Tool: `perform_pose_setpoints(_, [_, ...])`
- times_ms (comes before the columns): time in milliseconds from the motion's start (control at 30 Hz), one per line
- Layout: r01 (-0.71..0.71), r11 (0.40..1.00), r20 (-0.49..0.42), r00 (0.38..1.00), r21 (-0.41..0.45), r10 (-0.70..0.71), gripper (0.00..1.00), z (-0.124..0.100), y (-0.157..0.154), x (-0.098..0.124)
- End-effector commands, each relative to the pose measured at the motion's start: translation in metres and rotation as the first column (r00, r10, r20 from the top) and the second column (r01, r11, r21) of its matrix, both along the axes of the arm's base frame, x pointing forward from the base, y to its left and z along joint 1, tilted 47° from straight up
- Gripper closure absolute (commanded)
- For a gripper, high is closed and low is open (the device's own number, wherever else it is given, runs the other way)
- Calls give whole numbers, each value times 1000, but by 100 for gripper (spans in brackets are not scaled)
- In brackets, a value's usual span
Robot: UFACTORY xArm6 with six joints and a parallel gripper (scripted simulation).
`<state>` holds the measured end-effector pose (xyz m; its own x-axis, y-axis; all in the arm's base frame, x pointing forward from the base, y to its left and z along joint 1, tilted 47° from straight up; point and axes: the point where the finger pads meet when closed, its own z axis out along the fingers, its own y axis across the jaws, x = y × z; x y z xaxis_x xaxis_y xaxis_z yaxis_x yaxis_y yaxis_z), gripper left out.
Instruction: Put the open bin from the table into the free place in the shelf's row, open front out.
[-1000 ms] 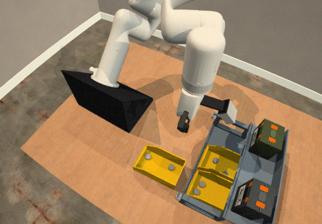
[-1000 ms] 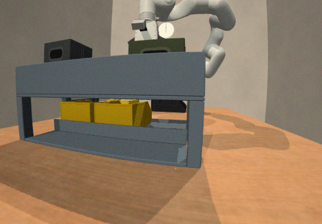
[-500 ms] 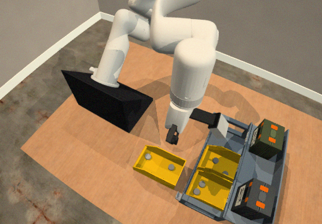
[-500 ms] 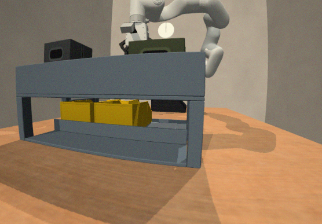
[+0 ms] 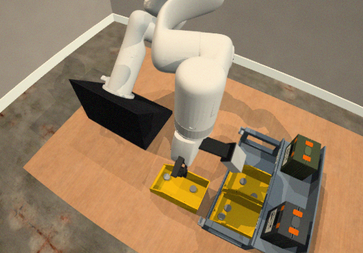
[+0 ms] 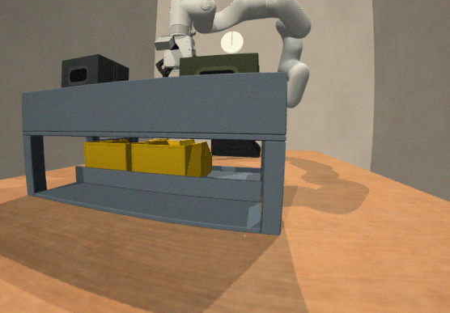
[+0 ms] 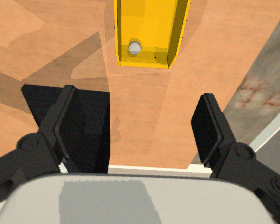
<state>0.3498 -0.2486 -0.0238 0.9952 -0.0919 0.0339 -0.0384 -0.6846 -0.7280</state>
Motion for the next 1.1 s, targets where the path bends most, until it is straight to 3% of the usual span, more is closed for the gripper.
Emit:
perform_pose_setpoints(0, [0, 1000, 4, 1000, -4, 0, 0, 0, -4, 1])
perform_pose_setpoints(133, [0, 1000, 4, 1000, -4, 0, 0, 0, -4, 1])
perform_pose_setpoints(300, [0, 1000, 4, 1000, -5, 0, 0, -39, -39, -14])
perform_pose_setpoints(700, [0, 1000, 4, 1000, -5, 0, 0, -39, -39, -14])
perform_pose_setpoints(867, [0, 1000, 4, 1000, -5, 0, 0, -59, -57, -23])
perform_pose_setpoints(1067, [0, 1000, 4, 1000, -5, 0, 0, -59, -57, -23])
